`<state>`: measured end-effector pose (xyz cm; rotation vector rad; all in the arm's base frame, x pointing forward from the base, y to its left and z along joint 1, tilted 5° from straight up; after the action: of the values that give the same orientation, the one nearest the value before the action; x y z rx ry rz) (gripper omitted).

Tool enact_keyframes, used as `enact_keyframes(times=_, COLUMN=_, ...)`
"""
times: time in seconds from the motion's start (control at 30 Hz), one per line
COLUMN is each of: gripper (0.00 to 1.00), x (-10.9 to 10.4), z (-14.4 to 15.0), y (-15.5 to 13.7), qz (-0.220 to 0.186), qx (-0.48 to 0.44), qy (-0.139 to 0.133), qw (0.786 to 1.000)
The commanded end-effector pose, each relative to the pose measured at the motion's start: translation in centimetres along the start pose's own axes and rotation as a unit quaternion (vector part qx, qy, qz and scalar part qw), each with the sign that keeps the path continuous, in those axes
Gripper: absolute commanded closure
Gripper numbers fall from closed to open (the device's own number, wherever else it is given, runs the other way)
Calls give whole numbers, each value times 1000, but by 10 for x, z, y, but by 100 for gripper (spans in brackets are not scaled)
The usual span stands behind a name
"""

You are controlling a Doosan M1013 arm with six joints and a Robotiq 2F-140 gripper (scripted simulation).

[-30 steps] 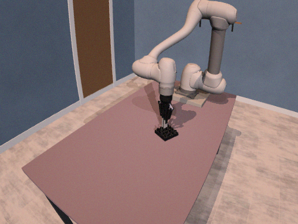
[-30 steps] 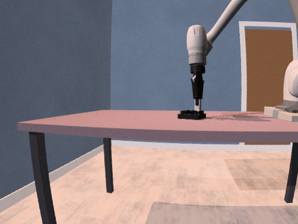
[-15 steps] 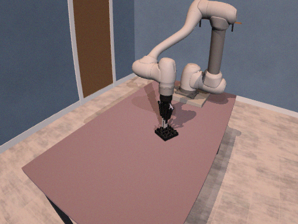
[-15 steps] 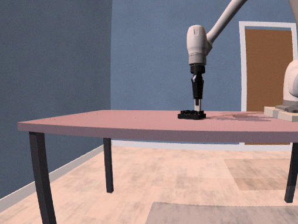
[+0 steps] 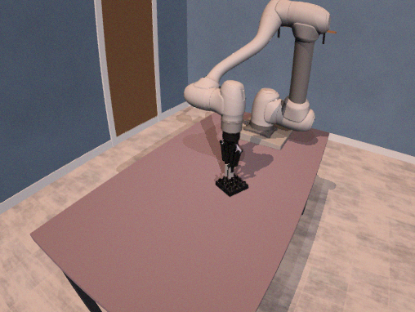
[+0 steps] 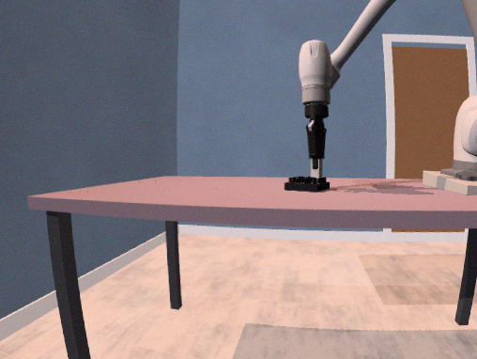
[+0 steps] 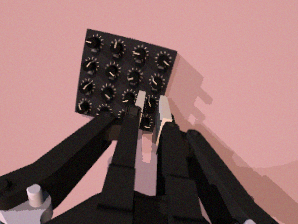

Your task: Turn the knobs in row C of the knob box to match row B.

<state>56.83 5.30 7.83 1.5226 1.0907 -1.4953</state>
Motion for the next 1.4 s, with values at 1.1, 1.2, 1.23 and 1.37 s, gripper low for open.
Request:
enact_keyframes(times=1.1, gripper=88, x=-32, z=0, y=0, qz=0, qx=0, qy=0, qw=1000)
enact_keyframes(times=1.2, gripper=88, x=-37, z=0, y=0, qz=0, qx=0, qy=0, qw=1000)
enact_keyframes(times=1.23, gripper=88, x=-37, z=0, y=0, qz=0, qx=0, qy=0, qw=1000)
enact_keyframes(times=1.37, gripper=88, x=-38, z=0, y=0, qz=0, qx=0, qy=0, qw=1000)
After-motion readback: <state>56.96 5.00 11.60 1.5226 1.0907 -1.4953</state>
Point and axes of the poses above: the point where the finger pads meet when closed, its own x axis out along the fingers, its own z axis across the jaws, y = z × x, the point moved 7 cm from there along -x, back along the fingers
